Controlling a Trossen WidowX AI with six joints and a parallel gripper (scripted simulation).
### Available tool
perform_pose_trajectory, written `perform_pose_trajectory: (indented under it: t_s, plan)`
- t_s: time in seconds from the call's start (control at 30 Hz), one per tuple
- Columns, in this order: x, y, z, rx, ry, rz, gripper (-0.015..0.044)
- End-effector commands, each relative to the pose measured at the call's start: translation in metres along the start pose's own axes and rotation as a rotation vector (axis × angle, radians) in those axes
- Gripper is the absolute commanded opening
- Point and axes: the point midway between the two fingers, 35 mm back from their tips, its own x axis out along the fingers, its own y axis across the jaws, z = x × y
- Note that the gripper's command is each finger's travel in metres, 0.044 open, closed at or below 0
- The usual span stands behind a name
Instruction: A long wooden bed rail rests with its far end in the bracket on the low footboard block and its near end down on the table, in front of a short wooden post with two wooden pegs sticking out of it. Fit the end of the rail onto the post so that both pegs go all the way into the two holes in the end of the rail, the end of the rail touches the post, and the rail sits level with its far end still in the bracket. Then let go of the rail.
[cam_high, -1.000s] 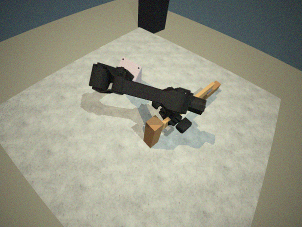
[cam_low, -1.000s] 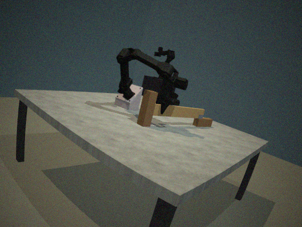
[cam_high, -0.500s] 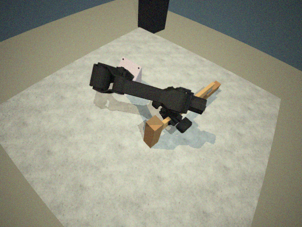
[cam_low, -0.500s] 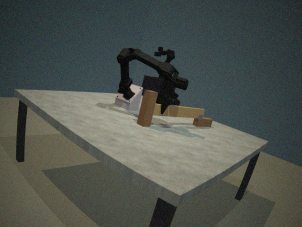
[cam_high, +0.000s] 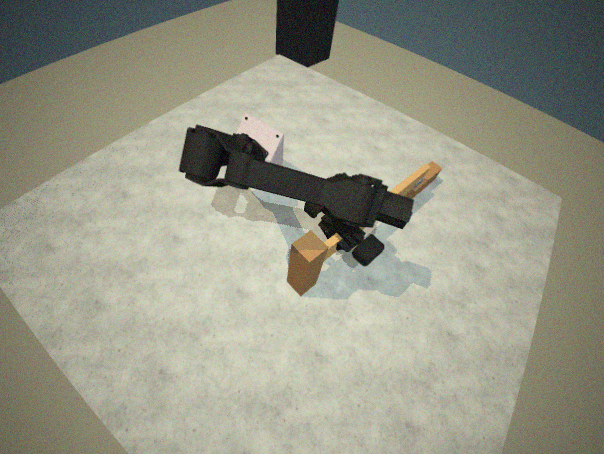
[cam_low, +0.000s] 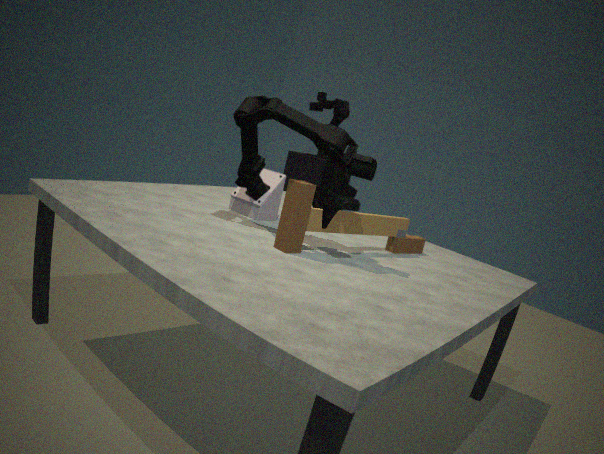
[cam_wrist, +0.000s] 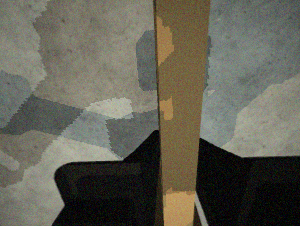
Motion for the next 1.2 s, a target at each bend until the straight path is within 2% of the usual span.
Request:
perform_pose_trajectory:
  t_s: [0.0, 1.17]
  plan:
    - [-0.0011, -0.0007, 0.0004, -0.003, 0.001, -0.007, 0.0]
    - [-0.0037, -0.0004, -0.0074, -0.003, 0.001, -0.007, 0.0]
